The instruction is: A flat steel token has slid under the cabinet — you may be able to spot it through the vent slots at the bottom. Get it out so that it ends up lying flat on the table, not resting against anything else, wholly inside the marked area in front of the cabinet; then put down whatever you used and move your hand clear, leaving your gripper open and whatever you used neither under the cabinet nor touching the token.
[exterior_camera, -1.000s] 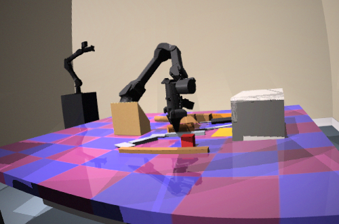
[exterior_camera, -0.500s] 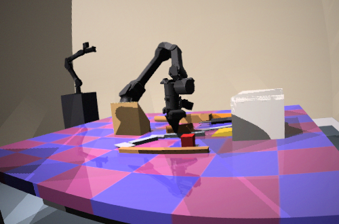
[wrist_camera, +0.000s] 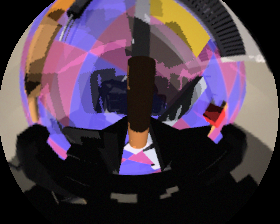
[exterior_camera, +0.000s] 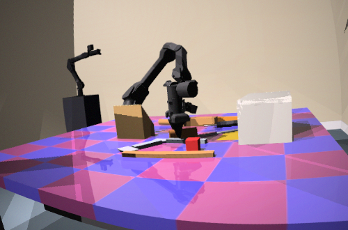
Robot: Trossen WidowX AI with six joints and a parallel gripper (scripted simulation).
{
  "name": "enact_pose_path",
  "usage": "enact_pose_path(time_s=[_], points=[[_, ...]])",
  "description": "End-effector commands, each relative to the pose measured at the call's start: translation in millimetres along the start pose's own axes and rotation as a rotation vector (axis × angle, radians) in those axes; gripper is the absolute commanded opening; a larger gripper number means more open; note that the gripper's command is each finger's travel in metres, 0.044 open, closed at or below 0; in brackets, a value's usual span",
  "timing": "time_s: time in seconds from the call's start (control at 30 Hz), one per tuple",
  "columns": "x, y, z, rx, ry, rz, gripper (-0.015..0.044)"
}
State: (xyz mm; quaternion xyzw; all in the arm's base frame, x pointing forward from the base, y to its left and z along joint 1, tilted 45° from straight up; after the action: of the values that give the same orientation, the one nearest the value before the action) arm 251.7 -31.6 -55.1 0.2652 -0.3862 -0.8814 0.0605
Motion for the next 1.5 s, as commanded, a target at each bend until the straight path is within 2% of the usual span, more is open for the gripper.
enact_pose_path(time_s=[0.0,1.47], points=[[3,1,-6,0.005,0.000,0.000,0.0000],[52,2,-33,0.008,-0.001,0.002,0.0000]])
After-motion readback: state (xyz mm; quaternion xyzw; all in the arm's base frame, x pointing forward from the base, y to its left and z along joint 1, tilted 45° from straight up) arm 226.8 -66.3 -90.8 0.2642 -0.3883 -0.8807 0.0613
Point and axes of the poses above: the point midway between the two fingers, 35 mm back from their tips, its own y axis back along the fingers, its own z axis across the jaws, x = y × z, the point moved 2 cm from there along y, back along the fingers, and after that the axes turned 3 degrees about y, right-handed, at the moved point
